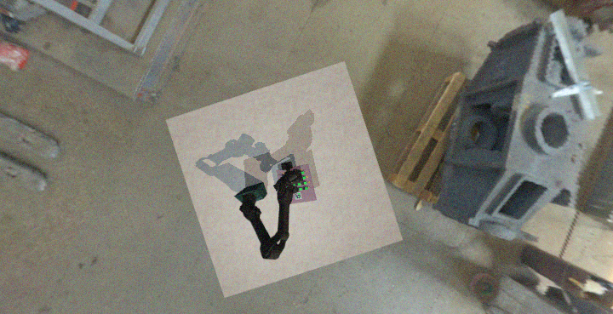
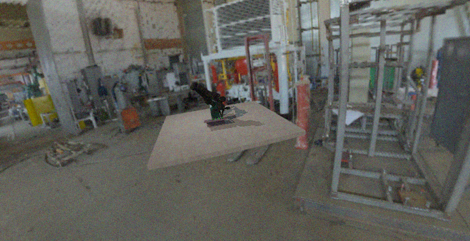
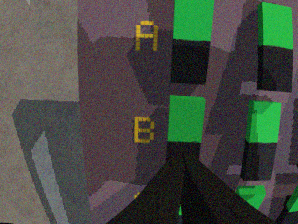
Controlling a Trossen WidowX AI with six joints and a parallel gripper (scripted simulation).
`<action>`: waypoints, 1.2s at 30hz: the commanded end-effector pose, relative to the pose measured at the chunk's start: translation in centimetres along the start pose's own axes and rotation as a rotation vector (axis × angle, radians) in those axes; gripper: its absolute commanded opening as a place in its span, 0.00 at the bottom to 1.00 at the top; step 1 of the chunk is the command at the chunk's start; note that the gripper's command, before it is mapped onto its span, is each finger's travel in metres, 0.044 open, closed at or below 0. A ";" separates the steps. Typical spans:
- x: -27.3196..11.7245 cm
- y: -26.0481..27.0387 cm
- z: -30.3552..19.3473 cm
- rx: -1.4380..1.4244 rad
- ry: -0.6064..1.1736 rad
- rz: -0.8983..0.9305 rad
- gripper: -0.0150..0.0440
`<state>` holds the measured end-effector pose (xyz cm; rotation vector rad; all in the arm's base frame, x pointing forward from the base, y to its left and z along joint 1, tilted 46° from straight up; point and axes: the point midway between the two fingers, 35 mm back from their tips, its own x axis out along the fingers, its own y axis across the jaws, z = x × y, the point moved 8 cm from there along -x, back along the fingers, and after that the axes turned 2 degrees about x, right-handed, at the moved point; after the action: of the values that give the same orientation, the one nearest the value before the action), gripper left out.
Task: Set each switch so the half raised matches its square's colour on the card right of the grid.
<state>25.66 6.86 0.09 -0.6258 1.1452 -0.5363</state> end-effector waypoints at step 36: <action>-5.6 -3.4 -1.4 -0.007 0.031 -0.003 0.25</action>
<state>22.21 8.67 5.99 -0.6210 1.1713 -0.5445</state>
